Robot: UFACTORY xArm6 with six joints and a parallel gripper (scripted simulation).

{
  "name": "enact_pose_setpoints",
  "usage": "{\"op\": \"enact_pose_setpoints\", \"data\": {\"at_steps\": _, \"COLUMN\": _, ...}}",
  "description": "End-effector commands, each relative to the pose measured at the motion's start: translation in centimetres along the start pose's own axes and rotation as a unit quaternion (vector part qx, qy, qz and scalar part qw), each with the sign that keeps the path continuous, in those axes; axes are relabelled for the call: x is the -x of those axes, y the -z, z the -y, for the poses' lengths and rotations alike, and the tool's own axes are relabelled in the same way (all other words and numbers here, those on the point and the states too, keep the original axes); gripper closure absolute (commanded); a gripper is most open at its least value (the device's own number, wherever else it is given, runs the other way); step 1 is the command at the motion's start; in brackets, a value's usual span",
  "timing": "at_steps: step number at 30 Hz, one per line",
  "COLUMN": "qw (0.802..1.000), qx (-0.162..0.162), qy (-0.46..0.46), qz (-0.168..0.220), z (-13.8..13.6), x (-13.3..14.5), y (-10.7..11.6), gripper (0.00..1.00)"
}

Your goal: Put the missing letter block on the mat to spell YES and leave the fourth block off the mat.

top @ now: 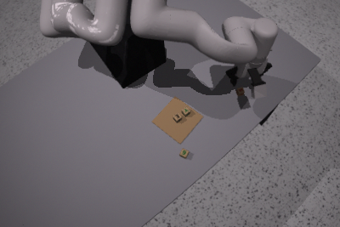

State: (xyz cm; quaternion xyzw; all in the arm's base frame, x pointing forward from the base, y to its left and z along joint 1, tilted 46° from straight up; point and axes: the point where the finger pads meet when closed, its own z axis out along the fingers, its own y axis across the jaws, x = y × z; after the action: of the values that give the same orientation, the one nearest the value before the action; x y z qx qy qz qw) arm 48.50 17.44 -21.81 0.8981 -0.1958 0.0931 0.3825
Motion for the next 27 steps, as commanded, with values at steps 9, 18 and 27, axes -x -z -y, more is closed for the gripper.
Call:
{"op": "enact_pose_setpoints", "data": {"at_steps": 9, "qw": 1.0, "qx": -0.001, "qy": 0.015, "qz": 0.0, "z": 0.1, "x": -0.12, "y": 0.21, "gripper": 0.37}}
{"op": "enact_pose_setpoints", "data": {"at_steps": 18, "qw": 1.0, "qx": -0.001, "qy": 0.015, "qz": 0.0, "z": 0.1, "x": -0.12, "y": 0.21, "gripper": 0.37}}
{"op": "enact_pose_setpoints", "data": {"at_steps": 27, "qw": 1.0, "qx": -0.001, "qy": 0.015, "qz": 0.0, "z": 0.1, "x": -0.12, "y": 0.21, "gripper": 0.37}}
